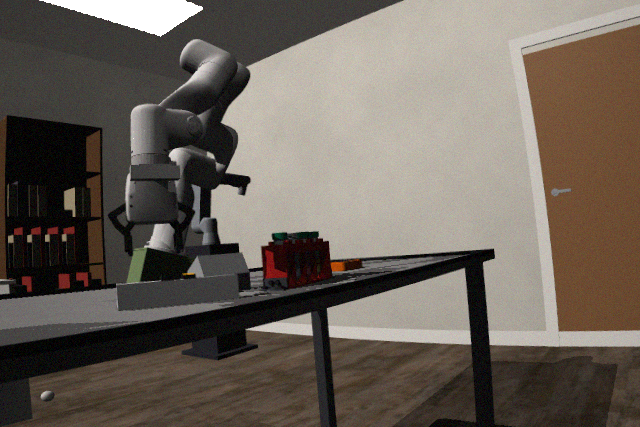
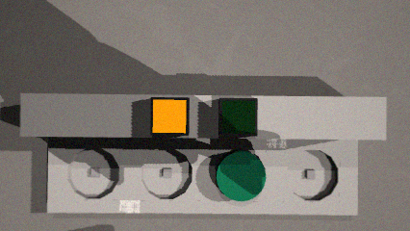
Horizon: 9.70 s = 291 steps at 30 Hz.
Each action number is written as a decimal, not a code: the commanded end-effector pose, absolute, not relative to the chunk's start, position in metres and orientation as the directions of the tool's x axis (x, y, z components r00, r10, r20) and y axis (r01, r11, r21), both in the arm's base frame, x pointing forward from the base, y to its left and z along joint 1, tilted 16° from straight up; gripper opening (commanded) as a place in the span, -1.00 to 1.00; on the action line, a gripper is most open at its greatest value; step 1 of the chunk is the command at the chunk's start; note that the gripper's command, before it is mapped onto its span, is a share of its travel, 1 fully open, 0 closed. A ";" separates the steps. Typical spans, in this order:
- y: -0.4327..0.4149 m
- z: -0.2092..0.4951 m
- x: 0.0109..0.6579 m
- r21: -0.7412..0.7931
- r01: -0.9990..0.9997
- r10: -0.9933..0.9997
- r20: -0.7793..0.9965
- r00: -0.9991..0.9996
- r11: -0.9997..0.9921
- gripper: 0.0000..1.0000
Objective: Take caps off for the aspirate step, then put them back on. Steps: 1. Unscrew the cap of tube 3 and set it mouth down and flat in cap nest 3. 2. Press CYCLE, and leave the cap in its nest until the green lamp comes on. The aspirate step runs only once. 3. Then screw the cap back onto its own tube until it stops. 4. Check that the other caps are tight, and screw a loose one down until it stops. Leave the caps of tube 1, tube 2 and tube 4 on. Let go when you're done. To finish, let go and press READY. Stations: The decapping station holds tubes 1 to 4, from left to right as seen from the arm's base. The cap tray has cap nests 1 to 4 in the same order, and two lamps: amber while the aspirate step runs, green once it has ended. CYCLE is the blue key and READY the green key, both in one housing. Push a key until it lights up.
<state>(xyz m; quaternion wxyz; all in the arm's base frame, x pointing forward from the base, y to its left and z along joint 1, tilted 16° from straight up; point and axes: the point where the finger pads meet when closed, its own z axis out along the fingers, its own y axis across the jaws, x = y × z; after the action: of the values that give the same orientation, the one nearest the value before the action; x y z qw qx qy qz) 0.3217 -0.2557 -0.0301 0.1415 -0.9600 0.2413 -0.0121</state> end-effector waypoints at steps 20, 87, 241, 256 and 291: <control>-0.257 -0.029 0.322 -0.276 -0.460 -0.468 -0.041 0.883 -0.844 1.00; -0.257 -0.029 0.322 -0.276 -0.460 -0.468 -0.041 0.883 -0.844 1.00; -0.257 -0.055 0.352 -0.276 -0.461 -0.468 -0.041 0.883 -0.844 -1.00; -0.274 0.007 0.346 -0.276 -0.460 -0.468 -0.041 0.883 -0.844 -1.00; -0.127 0.087 0.381 -0.235 -0.787 -0.778 -0.153 0.610 -0.570 -1.00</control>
<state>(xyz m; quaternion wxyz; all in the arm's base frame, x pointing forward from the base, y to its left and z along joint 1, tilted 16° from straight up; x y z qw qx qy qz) 0.3746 -0.1476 0.0782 0.1447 -0.8863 0.4396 0.0189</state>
